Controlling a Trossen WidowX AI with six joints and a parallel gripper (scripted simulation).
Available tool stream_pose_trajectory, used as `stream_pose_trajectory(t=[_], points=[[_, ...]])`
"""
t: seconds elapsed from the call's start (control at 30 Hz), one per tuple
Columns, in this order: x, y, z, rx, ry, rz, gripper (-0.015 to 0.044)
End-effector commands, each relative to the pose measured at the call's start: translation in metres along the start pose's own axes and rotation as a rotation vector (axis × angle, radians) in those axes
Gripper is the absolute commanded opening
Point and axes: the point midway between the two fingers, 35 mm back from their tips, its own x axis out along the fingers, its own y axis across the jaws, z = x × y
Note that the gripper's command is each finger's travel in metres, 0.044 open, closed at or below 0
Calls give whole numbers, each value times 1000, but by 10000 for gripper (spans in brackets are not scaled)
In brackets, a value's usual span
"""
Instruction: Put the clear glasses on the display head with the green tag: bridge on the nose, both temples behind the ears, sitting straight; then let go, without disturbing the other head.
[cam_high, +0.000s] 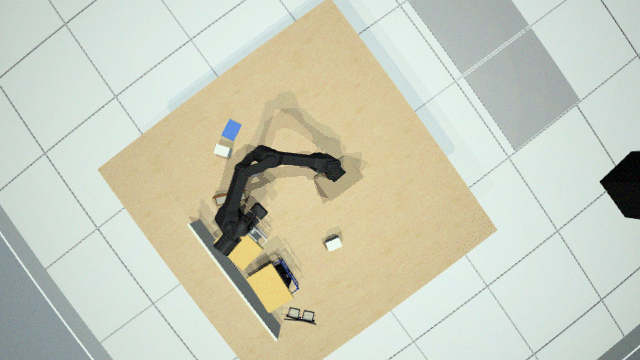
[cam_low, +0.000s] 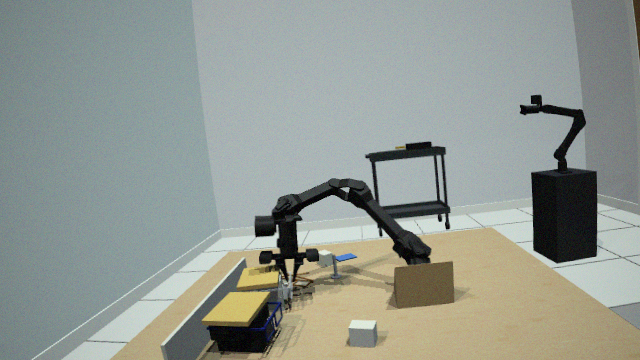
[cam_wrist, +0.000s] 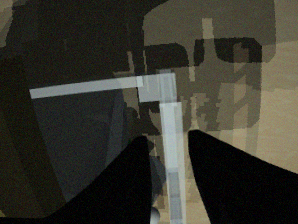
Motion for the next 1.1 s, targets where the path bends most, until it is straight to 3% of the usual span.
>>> stream_pose_trajectory(t=[0.0,0.6,1.07], points=[[0,0,0,0,0,0,107],[-34,1,0,-6,3,-79,107],[-52,-49,-1,-8,4,-81,107]])
